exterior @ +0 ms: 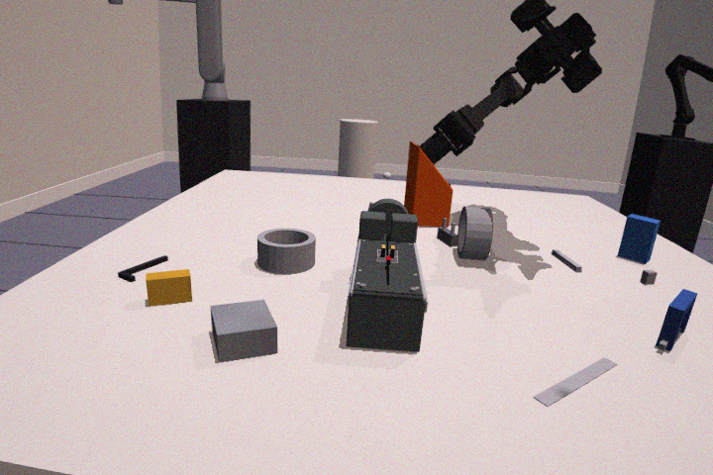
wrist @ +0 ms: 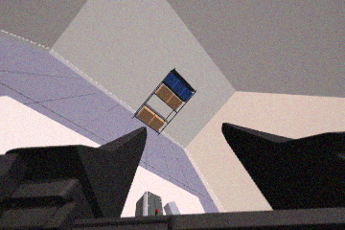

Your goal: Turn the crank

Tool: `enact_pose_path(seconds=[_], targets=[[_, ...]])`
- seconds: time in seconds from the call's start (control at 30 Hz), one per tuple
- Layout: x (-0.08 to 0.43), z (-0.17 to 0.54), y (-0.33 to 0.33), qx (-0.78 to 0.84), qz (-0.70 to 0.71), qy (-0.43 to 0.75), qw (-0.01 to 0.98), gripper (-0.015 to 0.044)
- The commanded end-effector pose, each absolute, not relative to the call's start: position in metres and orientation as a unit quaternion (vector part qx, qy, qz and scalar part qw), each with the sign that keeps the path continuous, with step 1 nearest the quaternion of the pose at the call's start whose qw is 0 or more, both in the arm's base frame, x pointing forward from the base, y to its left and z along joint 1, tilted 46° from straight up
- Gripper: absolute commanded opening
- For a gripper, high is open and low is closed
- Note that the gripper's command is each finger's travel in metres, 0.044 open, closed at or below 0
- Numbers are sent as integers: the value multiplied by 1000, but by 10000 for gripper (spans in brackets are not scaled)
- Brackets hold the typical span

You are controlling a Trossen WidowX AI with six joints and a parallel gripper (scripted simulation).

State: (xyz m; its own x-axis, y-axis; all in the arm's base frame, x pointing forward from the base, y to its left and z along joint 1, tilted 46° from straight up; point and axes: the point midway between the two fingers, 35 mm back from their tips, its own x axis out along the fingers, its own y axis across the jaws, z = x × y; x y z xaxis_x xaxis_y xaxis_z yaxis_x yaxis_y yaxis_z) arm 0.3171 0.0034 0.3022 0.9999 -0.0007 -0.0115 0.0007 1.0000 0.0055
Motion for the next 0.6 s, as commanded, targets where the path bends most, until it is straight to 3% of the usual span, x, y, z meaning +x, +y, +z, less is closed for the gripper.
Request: enact_pose_path(seconds=[0.0,0.57], targets=[[318,302,3,3,0,7,1000,426],[383,238,5,32,60,150,986,440]])
